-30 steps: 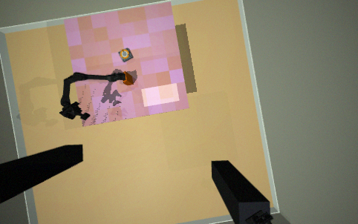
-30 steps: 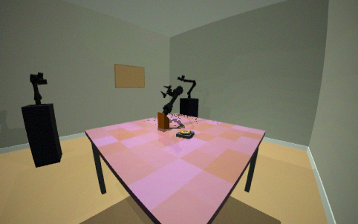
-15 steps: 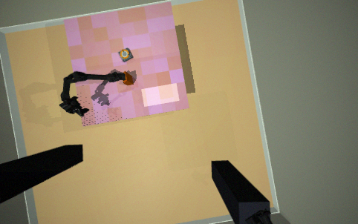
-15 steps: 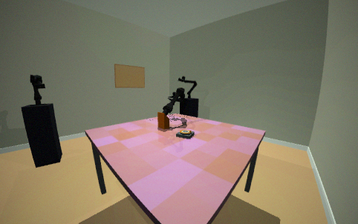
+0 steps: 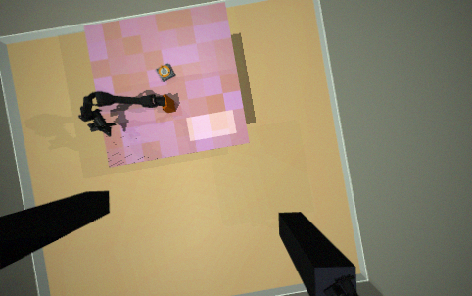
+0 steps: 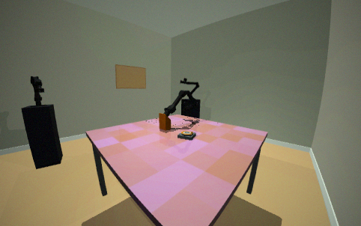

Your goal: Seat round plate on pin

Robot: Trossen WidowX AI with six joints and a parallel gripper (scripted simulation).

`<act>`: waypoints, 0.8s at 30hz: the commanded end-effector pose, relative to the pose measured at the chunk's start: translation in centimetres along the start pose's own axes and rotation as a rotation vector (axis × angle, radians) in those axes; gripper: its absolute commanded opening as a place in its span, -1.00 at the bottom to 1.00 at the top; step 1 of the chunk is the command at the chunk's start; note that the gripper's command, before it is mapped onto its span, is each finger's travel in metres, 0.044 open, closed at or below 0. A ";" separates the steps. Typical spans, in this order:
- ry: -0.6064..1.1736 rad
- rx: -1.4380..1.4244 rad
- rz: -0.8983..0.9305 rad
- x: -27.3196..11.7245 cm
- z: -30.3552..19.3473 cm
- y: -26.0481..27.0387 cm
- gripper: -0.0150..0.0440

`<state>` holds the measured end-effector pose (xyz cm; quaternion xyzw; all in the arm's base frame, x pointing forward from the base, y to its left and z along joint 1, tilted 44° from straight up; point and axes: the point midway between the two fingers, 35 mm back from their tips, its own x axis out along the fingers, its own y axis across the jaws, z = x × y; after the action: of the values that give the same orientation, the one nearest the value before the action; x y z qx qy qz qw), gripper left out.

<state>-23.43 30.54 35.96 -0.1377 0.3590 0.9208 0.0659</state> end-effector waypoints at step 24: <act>-0.546 0.467 -0.850 -36.0 -10.8 -19.2 -0.49</act>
<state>12.70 37.88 29.53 -0.0204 0.4089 0.7551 0.5120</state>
